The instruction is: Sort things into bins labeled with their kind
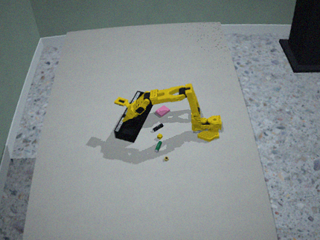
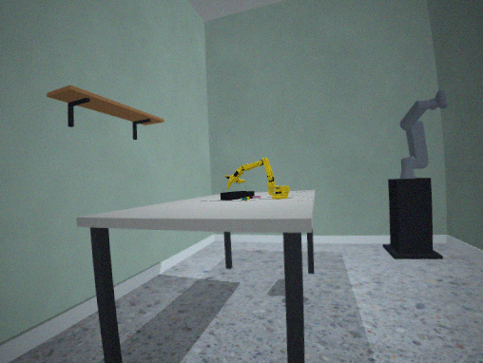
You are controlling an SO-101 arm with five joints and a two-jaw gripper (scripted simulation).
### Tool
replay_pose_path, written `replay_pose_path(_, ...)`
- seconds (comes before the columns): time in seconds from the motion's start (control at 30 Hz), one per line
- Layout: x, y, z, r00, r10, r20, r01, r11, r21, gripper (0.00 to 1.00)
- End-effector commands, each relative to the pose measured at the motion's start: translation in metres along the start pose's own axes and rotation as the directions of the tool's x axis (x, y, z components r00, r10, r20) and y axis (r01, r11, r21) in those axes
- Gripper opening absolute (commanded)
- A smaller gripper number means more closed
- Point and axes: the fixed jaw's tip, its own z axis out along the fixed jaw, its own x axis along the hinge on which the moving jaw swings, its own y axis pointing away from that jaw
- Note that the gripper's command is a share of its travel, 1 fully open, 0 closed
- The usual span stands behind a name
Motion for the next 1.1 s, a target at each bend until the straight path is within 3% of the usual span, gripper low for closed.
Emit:
replay_pose_path(0.0,-0.017,0.011,-0.016,0.996,0.003,0.084,0.0,0.999,-0.044,1.0)
replay_pose_path(0.2,-0.023,0.014,-0.024,0.993,0.005,0.115,0.002,0.998,-0.058,1.0)
replay_pose_path(0.67,-0.05,0.025,-0.062,0.966,0.018,0.259,0.014,0.993,-0.12,1.0)
replay_pose_path(1.07,-0.047,0.029,-0.064,0.968,0.021,0.25,0.012,0.991,-0.13,0.99)
